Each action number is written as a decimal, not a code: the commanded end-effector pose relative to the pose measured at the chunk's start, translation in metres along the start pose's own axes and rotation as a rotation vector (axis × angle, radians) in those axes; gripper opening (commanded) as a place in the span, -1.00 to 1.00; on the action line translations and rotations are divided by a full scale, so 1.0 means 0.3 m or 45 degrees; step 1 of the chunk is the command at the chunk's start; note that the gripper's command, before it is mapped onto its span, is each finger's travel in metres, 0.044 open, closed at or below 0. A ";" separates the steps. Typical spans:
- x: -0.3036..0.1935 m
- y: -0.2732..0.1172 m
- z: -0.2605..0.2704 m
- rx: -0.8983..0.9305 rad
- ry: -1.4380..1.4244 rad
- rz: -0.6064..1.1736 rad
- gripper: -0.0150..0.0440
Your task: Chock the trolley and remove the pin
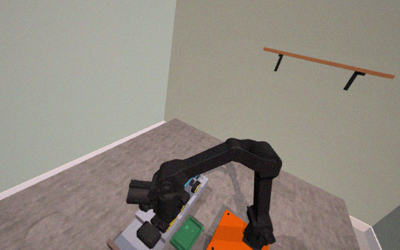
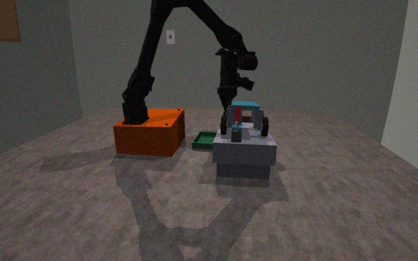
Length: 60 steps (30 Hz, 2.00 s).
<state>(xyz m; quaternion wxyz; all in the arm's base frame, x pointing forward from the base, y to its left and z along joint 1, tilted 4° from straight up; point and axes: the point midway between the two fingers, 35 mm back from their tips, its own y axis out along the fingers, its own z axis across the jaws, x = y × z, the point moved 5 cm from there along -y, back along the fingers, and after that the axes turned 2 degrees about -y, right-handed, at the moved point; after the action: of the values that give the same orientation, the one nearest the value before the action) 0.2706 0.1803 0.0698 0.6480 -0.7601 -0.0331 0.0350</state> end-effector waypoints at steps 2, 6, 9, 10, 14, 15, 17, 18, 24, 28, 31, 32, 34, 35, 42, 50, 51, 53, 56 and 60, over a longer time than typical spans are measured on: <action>-0.001 0.000 -0.018 -0.009 -0.007 0.003 -0.49; 0.002 -0.002 -0.030 -0.009 -0.007 0.003 -0.49; 0.004 -0.003 -0.039 -0.009 -0.007 0.003 -0.49; 0.004 -0.004 -0.041 -0.009 -0.007 0.003 -0.49; 0.006 -0.005 -0.053 -0.010 -0.007 0.003 -0.49; 0.007 -0.005 -0.056 -0.010 -0.007 0.003 -0.49; 0.008 -0.006 -0.062 -0.010 -0.007 0.003 -0.49; 0.008 -0.007 -0.065 -0.010 -0.007 0.003 -0.49; 0.013 -0.010 -0.062 0.001 -0.001 -0.002 -0.49; 0.013 -0.010 -0.062 0.001 -0.001 -0.002 -0.49; 0.013 -0.010 -0.062 0.001 -0.001 -0.002 -0.49; 0.013 -0.010 -0.062 0.001 -0.001 -0.002 -0.40; 0.013 -0.010 -0.062 0.001 -0.001 -0.002 -0.22; 0.013 -0.010 -0.062 0.001 -0.001 -0.002 -0.14; 0.013 -0.021 -0.061 -0.001 -0.002 -0.001 0.15; 0.007 -0.116 -0.059 -0.009 -0.007 0.003 0.15; 0.008 -0.127 -0.059 -0.009 -0.007 0.003 0.15; 0.009 -0.151 -0.058 -0.009 -0.007 0.003 0.15; 0.010 -0.182 -0.058 -0.009 -0.007 0.003 0.15; 0.013 -0.210 -0.057 -0.009 -0.007 0.003 0.15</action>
<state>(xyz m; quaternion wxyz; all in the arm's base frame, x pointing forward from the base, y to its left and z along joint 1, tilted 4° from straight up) 0.2747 0.1725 0.1271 0.6455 -0.7618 -0.0345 0.0415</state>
